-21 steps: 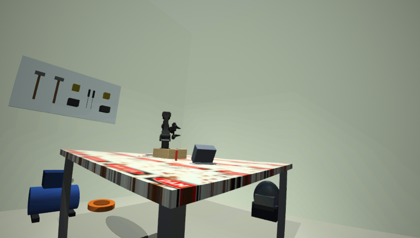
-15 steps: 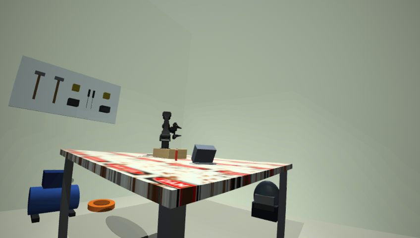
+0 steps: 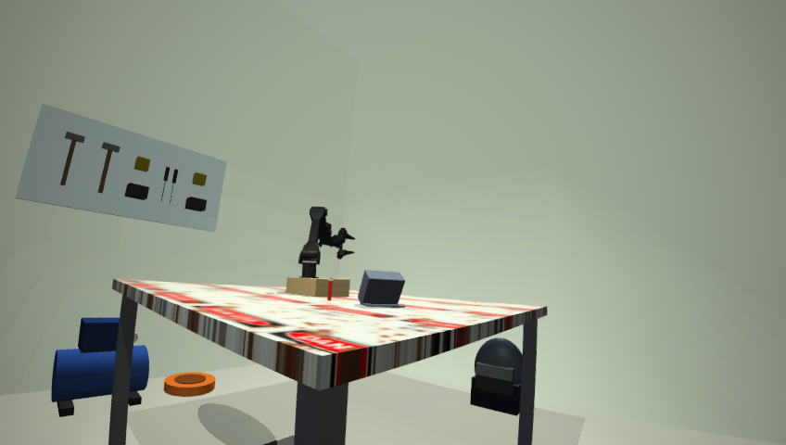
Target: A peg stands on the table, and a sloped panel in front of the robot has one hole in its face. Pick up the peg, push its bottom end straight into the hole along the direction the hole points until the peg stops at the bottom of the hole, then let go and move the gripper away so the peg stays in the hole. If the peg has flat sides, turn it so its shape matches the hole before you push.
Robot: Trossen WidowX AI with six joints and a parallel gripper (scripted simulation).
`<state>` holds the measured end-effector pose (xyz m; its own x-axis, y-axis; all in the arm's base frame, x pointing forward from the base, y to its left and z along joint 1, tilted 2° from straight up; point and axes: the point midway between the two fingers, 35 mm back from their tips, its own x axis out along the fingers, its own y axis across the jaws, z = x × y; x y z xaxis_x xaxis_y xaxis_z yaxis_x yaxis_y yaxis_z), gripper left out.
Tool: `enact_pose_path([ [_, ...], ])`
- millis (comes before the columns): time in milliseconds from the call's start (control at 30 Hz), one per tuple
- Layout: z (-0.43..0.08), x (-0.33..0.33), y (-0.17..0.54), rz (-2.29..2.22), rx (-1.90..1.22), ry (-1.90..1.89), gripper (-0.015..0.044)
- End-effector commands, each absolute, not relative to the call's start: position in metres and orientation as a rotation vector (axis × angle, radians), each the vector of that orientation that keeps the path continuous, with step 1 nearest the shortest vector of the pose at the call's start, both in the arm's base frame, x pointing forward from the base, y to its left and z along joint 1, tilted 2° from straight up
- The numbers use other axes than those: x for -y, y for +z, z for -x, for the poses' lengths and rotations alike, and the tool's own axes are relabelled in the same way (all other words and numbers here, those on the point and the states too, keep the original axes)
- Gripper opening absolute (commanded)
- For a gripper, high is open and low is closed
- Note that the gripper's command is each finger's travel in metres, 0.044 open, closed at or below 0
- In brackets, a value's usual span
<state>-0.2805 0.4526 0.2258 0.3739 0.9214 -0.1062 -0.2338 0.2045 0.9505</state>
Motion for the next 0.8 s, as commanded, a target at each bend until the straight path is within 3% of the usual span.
enact_pose_path([
  [0,0.264,-0.462,0.222,-0.999,-0.791,0.939,0.044],
  [767,0.156,-0.495,0.207,-0.834,-0.693,0.834,0.044],
])
